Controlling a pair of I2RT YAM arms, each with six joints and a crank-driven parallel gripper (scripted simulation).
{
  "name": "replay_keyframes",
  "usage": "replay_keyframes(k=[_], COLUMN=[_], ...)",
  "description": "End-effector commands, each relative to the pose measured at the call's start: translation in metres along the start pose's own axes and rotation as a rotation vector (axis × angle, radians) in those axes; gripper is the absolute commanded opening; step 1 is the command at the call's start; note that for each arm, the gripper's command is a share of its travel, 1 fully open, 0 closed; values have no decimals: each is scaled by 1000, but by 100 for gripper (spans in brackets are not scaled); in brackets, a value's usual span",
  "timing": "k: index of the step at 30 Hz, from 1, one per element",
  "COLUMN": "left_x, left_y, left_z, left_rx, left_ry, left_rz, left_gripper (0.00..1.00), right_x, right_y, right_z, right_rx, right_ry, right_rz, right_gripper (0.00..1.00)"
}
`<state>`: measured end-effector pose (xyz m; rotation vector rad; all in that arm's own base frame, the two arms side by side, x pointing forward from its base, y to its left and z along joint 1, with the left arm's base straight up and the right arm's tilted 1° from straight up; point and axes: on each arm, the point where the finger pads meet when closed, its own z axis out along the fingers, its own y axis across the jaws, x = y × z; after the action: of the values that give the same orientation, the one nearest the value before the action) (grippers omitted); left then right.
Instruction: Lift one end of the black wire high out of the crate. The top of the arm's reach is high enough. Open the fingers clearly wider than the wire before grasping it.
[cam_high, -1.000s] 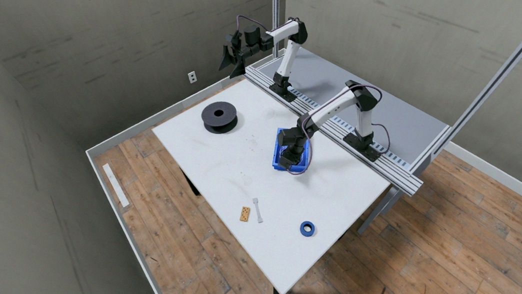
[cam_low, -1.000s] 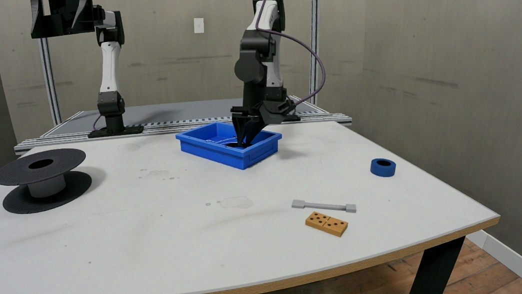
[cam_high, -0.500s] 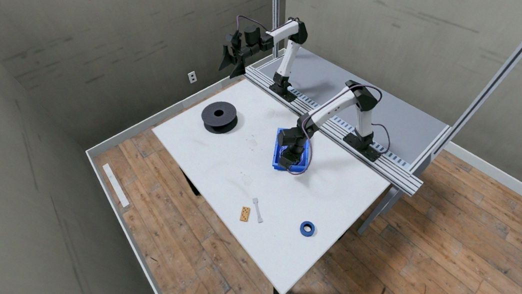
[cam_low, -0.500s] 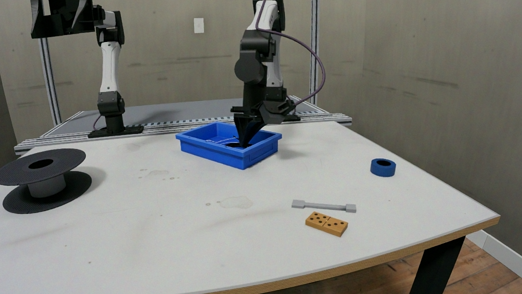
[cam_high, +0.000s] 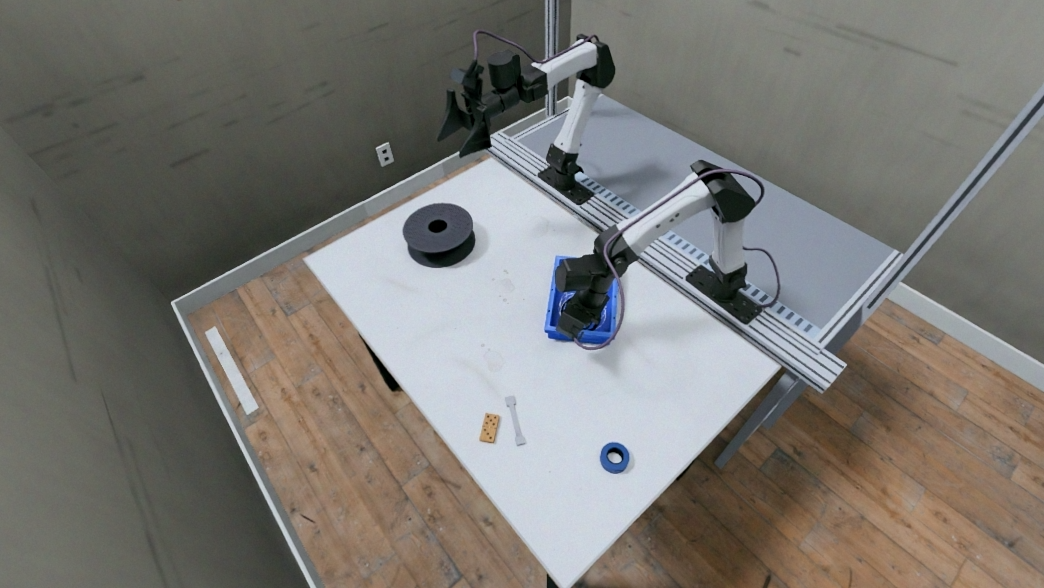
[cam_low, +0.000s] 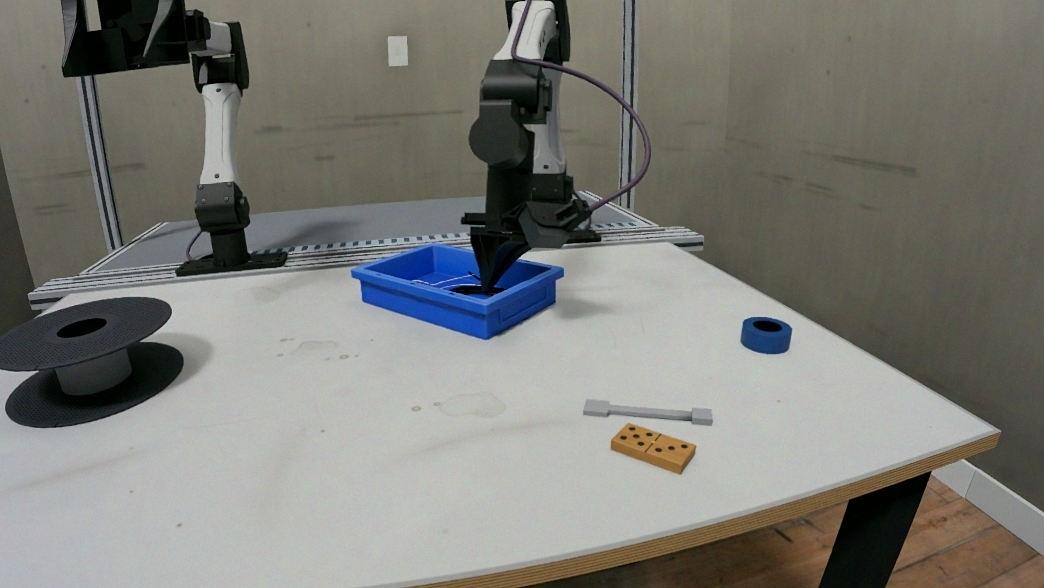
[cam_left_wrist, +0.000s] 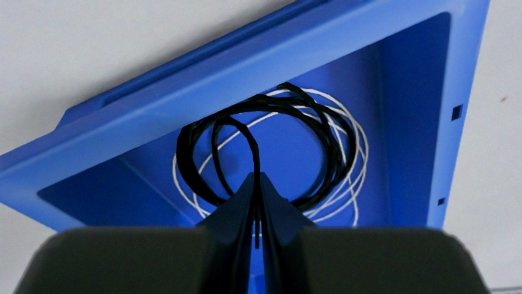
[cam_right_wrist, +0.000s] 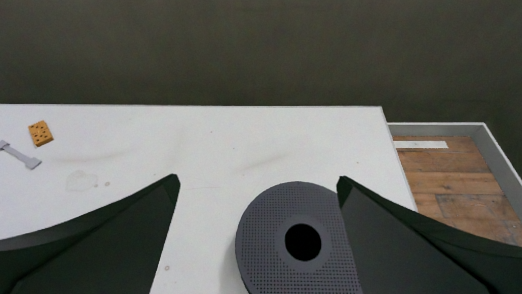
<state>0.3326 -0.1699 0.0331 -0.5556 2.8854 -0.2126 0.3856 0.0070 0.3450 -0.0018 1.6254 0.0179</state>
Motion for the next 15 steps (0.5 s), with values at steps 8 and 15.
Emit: replay_keyframes(k=[8,15], left_x=[-1,-3], left_y=[-4,-6], left_z=[-6,-11], left_rx=[15,15], left_ry=[-13,-13], left_rz=[5,5], left_gripper=[0,0], right_x=[-15,-15], right_y=[-3,-3], right_z=[-4,-4], right_rx=[2,2], right_ry=[-55,-55], right_rz=[-10,-10], right_gripper=[100,100])
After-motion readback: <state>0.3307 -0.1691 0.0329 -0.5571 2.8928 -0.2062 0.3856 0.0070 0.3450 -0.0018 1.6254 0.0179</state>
